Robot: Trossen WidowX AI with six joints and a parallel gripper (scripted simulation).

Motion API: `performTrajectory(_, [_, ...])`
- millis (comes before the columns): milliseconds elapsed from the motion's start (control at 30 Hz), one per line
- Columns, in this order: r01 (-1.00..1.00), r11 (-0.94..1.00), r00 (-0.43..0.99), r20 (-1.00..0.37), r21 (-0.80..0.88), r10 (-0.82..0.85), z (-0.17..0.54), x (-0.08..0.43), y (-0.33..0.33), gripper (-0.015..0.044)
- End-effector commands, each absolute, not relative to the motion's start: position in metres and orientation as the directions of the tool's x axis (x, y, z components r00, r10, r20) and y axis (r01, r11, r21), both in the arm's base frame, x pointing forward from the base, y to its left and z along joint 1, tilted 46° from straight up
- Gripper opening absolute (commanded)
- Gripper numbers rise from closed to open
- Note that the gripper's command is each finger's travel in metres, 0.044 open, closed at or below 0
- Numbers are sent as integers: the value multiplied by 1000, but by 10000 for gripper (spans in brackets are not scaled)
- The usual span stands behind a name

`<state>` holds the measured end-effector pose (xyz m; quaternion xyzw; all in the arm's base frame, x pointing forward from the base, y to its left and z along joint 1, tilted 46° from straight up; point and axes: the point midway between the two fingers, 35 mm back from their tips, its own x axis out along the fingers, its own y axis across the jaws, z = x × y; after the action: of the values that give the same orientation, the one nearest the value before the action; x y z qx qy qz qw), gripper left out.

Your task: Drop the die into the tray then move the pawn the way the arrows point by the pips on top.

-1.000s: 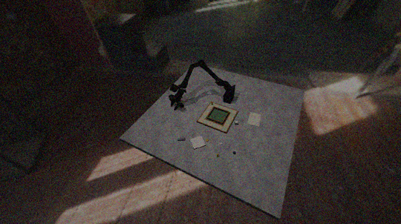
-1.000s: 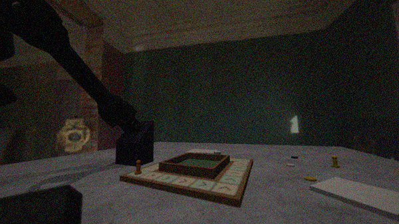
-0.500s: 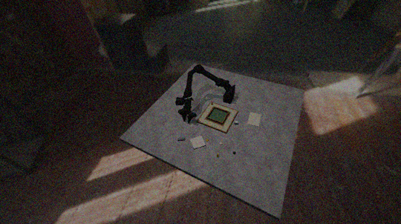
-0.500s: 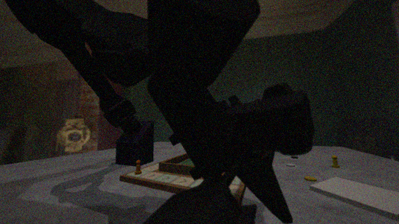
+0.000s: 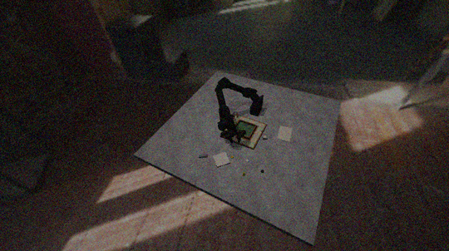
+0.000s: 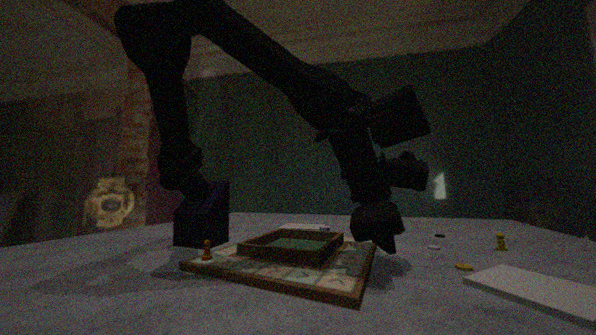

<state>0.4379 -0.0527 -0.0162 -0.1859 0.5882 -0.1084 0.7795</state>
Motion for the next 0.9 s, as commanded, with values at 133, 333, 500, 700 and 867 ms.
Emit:
performTrajectory(133, [-223,841,73,-869,-493,-489,-93,378,43,275])
performTrajectory(333, [-379,685,8,-742,-622,-670,-135,308,93,275])
performTrajectory(500, [-414,632,15,-699,-655,-715,-139,288,97,275])
performTrajectory(700, [-414,632,15,-699,-656,-715,-148,288,88,275])
performTrajectory(867, [-414,632,15,-699,-656,-715,-150,288,86,275])
